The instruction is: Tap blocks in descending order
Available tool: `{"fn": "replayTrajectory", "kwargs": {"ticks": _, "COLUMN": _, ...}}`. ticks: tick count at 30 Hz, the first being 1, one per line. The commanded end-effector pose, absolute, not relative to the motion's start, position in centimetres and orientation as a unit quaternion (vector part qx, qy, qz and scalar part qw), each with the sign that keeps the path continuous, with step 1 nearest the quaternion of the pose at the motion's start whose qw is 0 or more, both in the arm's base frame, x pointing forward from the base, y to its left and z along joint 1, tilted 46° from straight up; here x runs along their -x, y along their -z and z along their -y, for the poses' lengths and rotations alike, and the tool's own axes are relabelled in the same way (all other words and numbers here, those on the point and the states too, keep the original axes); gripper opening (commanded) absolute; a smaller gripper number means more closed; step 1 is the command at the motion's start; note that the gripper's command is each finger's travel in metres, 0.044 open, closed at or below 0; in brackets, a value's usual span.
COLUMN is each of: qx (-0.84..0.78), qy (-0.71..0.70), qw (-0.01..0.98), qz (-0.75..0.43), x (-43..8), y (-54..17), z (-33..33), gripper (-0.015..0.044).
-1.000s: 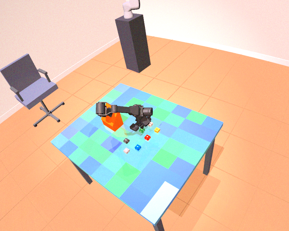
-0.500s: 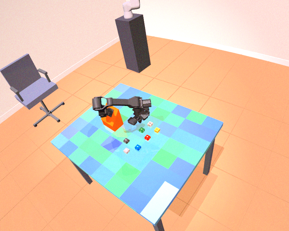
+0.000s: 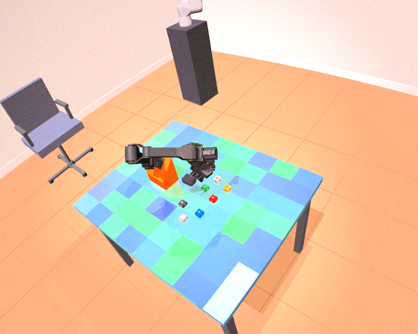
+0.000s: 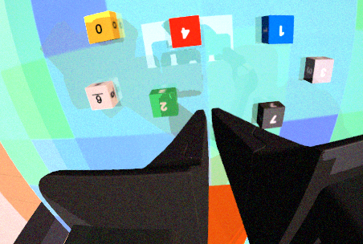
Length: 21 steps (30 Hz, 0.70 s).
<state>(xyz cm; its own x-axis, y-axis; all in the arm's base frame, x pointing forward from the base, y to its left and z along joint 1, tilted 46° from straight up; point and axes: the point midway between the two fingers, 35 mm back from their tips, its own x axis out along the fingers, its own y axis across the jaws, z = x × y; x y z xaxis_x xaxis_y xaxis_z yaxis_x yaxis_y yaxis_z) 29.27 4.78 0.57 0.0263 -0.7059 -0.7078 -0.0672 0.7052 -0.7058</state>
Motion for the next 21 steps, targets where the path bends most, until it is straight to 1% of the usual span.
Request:
{"fn": "replayTrajectory", "kwargs": {"ticks": 1, "qx": 0.294, "qy": 0.251, "qw": 0.656, "qz": -0.648, "x": -32.5, "y": -5.2, "z": -0.6, "gripper": 0.0020}}
{"fn": "replayTrajectory", "kwargs": {"ticks": 4, "qx": 0.297, "qy": 0.257, "qw": 0.653, "qz": -0.647, "x": -33.4, "y": -7.5, "z": 1.9, "gripper": 0.0020}}
{"fn": "replayTrajectory", "kwargs": {"ticks": 10, "qx": 0.297, "qy": 0.257, "qw": 0.653, "qz": -0.647, "x": -33.5, "y": -7.6, "z": 2.0, "gripper": 0.0020}}
{"fn": "replayTrajectory", "kwargs": {"ticks": 12, "qx": 0.297, "qy": 0.257, "qw": 0.653, "qz": -0.647, "x": -33.6, "y": -6.8, "z": 2.8, "gripper": 0.0020}}
{"fn": "replayTrajectory", "kwargs": {"ticks": 17, "qx": 0.298, "qy": 0.258, "qw": 0.653, "qz": -0.647, "x": -33.7, "y": -2.2, "z": 7.7, "gripper": 0.0020}}
{"fn": "replayTrajectory", "kwargs": {"ticks": 21, "qx": 0.298, "qy": 0.258, "qw": 0.653, "qz": -0.647, "x": -33.7, "y": -2.1, "z": 7.9, "gripper": 0.0020}}
